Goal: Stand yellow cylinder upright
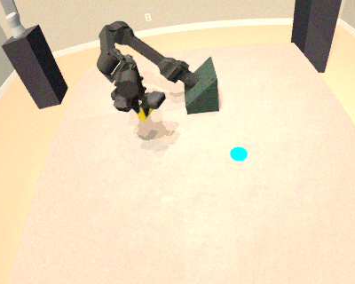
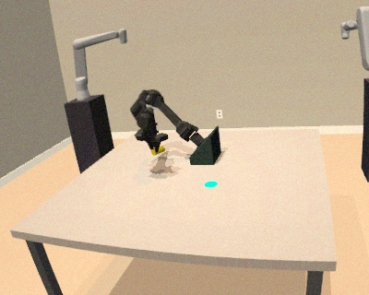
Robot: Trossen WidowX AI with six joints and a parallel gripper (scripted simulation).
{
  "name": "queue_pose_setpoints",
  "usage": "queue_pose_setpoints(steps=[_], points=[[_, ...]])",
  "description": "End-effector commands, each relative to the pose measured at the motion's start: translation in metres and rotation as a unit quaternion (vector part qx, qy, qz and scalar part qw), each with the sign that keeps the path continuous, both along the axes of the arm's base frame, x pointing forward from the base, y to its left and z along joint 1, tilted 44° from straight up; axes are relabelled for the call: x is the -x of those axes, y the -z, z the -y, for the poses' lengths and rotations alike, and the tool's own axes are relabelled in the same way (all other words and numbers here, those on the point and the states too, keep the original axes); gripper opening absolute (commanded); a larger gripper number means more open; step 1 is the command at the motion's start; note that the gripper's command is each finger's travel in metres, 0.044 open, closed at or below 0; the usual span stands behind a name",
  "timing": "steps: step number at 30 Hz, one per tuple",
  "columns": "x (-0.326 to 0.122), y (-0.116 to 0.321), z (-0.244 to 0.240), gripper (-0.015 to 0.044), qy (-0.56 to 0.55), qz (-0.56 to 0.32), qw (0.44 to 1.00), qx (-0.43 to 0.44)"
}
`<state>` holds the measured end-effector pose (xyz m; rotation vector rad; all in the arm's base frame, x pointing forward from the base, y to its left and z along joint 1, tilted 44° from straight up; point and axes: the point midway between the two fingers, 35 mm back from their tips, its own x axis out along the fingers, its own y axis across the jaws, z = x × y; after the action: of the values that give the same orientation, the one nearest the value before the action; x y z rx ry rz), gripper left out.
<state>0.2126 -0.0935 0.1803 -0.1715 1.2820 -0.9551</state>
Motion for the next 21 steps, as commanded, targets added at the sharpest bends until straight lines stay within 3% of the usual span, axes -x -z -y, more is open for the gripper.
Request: queue_pose_setpoints(steps=[1,21], points=[[0.001,-0.008,-0.005,0.0105,0.001,0.002,1.000,0.004],[-0.038,0.006,-0.032,0.0105,-0.099,-0.083,0.992,-0.009]])
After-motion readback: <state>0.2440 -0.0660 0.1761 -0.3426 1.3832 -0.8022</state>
